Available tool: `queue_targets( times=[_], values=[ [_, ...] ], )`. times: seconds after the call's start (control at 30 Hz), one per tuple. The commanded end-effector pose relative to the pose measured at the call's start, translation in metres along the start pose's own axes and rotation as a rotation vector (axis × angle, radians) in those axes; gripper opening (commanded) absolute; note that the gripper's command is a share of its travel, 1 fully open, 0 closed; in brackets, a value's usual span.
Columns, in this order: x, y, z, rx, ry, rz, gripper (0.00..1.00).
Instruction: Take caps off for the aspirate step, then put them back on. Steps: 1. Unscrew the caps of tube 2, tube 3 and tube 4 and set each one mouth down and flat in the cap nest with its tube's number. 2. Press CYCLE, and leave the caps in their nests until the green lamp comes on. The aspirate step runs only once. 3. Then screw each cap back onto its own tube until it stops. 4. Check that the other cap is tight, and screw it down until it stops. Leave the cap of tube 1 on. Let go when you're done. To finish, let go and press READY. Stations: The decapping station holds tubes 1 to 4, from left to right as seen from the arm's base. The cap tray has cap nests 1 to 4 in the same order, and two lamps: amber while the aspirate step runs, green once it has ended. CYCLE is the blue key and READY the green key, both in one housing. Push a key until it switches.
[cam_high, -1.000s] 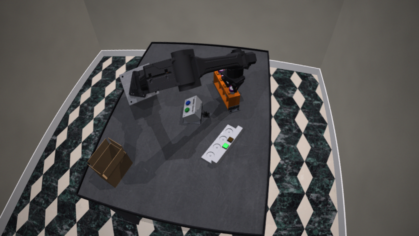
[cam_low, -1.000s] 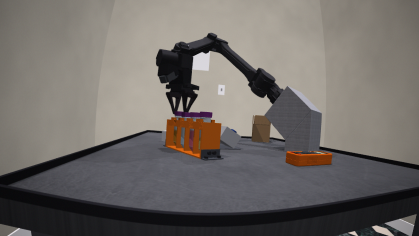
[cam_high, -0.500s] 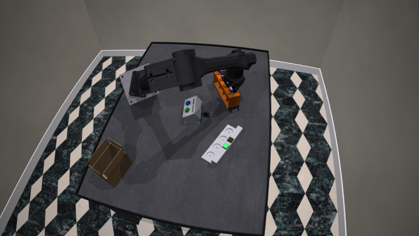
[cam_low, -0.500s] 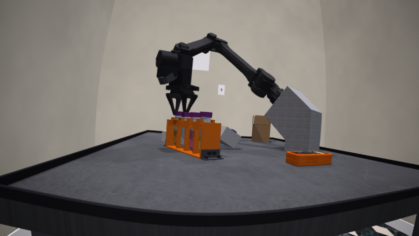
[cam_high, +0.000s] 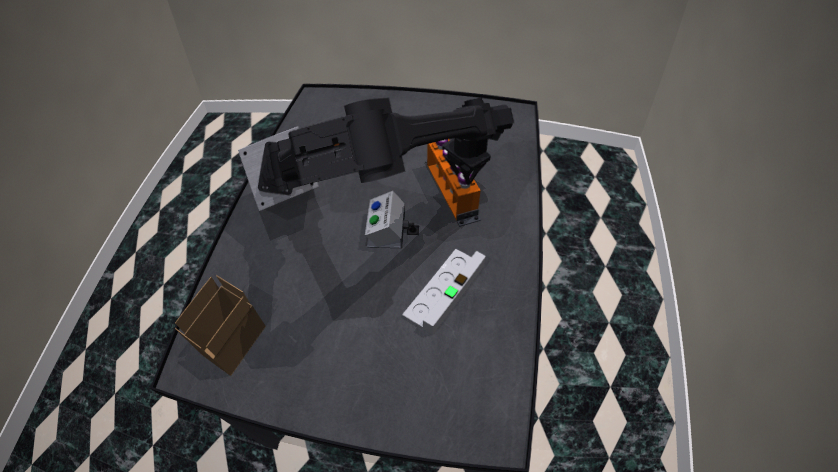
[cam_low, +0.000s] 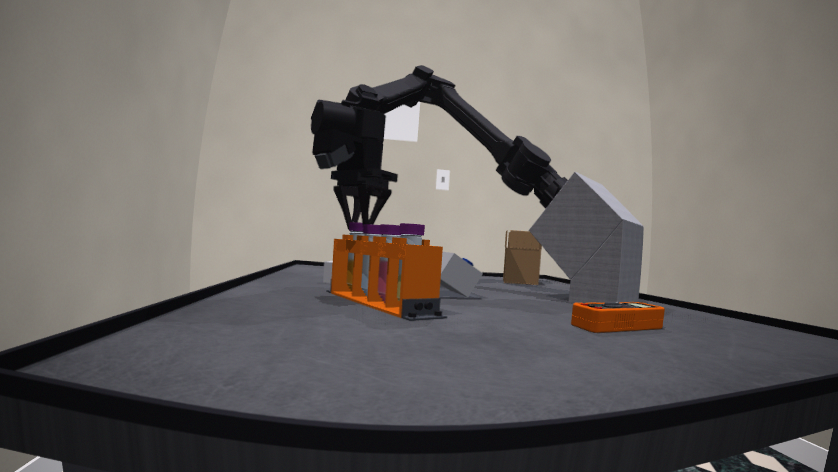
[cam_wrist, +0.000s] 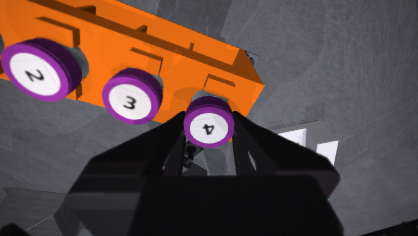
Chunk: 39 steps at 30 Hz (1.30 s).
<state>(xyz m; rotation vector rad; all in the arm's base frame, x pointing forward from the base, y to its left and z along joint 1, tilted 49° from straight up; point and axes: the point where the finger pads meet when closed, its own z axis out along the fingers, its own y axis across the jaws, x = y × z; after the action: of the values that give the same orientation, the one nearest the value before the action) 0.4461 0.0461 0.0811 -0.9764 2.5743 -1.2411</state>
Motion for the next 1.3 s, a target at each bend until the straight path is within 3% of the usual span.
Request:
queue_targets(
  times=[0.0,0.27,1.1,1.27],
  values=[
    [-0.007,-0.0057,-0.0045,0.002,-0.015,0.013,0.0],
    [-0.007,-0.0057,-0.0045,0.002,-0.015,0.013,0.0],
    [-0.0071,-0.0077,0.0043,-0.002,0.002,0.797,0.0],
    [-0.0069,-0.0078,0.0046,-0.002,0.002,0.816,0.0]
  ],
)
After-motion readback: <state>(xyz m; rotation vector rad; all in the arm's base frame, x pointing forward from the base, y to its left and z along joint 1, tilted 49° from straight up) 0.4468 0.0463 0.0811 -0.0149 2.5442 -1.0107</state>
